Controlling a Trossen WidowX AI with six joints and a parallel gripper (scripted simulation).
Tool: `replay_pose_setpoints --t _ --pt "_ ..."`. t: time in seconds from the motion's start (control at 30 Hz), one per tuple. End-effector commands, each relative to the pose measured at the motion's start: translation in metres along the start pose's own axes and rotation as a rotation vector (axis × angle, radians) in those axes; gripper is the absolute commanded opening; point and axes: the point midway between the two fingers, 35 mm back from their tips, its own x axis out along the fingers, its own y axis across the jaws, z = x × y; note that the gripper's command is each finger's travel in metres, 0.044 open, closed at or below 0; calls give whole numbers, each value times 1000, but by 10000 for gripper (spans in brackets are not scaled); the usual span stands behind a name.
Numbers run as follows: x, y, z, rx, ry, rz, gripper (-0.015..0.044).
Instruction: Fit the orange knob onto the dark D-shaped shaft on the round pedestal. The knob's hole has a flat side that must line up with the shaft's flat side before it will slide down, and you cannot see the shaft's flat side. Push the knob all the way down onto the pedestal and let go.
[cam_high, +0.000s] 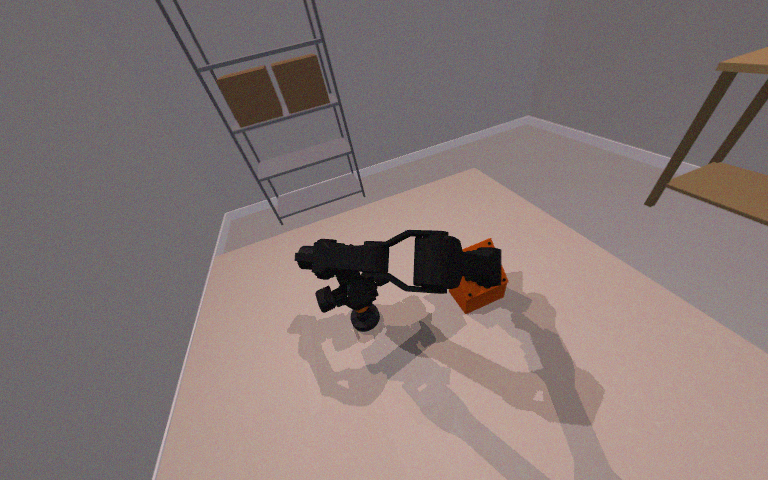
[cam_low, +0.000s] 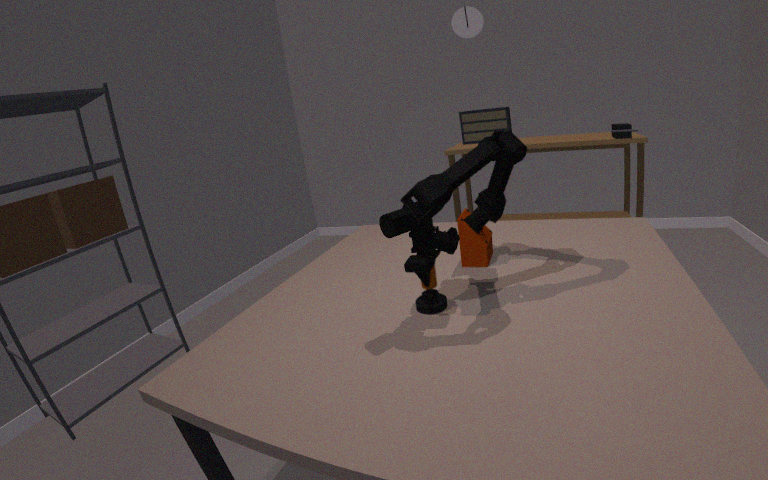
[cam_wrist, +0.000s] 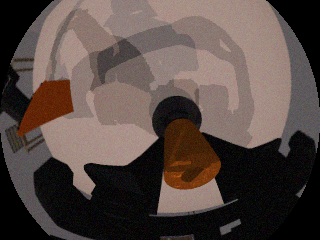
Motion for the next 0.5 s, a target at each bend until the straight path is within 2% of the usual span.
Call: replay_pose_setpoints --t 0.0,0.47 --pt "0 0 0 -15 2 -2 0" --pt "-2 -4 -2 -15 3 -3 0"
